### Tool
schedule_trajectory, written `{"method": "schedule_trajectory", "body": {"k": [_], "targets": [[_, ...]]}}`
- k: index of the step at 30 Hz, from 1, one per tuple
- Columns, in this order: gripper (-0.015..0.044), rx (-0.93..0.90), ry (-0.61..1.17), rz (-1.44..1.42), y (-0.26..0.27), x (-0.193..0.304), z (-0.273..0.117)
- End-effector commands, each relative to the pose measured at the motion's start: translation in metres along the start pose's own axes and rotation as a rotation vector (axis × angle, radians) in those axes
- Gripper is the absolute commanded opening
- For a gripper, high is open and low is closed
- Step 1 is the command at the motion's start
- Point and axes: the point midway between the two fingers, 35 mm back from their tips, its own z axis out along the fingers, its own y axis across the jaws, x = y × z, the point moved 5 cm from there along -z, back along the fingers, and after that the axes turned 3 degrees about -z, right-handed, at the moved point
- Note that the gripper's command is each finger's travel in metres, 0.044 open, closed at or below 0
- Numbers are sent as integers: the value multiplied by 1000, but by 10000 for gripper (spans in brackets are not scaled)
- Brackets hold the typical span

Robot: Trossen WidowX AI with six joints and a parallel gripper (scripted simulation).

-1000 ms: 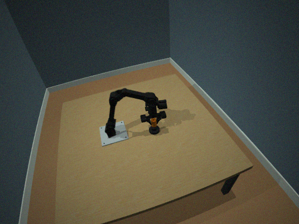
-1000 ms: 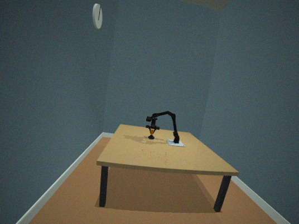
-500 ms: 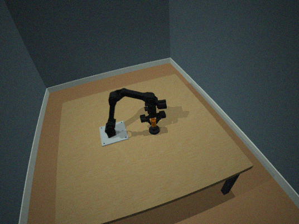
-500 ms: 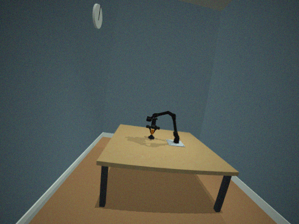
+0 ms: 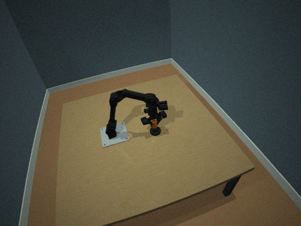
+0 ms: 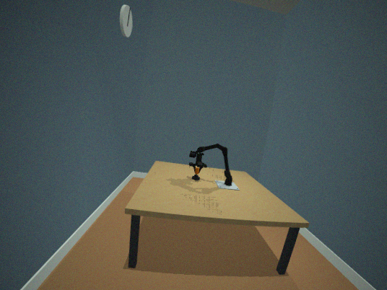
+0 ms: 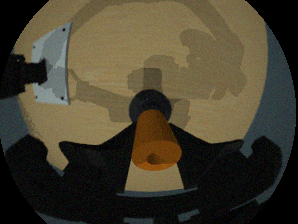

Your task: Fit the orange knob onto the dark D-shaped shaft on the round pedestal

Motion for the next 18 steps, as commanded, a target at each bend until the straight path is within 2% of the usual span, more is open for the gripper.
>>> {"method": "schedule_trajectory", "body": {"k": [1, 18], "targets": [[0, 2, 4, -9, -2, 1, -2], [0, 2, 4, -9, -3, 1, 0]]}}
